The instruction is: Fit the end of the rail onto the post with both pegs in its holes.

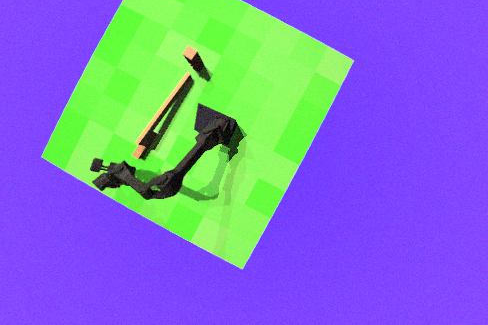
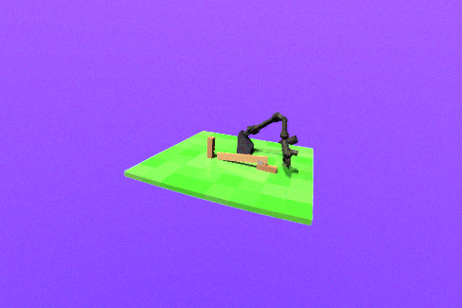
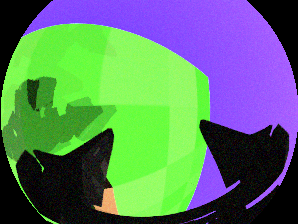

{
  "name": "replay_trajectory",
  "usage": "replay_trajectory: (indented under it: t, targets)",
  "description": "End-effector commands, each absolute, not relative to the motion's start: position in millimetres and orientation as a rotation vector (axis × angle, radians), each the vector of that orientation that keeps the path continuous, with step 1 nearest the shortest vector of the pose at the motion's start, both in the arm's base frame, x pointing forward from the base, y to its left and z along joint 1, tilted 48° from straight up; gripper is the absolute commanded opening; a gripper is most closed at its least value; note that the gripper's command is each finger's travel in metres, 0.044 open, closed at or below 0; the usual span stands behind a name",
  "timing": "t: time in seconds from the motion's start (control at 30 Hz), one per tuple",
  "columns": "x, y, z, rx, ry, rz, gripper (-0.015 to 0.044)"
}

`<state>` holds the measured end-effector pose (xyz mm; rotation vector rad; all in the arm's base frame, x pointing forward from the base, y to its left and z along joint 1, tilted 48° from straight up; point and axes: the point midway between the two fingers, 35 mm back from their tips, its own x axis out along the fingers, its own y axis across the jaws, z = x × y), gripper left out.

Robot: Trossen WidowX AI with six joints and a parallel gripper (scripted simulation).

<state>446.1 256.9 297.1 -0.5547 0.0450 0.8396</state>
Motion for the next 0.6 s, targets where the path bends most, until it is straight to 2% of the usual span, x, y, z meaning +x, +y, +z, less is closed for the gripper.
replay_trajectory:
  t: [0.0, 0.23, 0.57]
  targets:
    - [455.6, 220.4, 293.2, -0.559, 0.08, 0.781, 0.044]
    - [473.3, 170.8, 247.1, -0.669, 0.18, 0.769, 0.044]
    - [468.3, 74.0, 122.0, -0.794, 0.463, 0.879, 0.044]
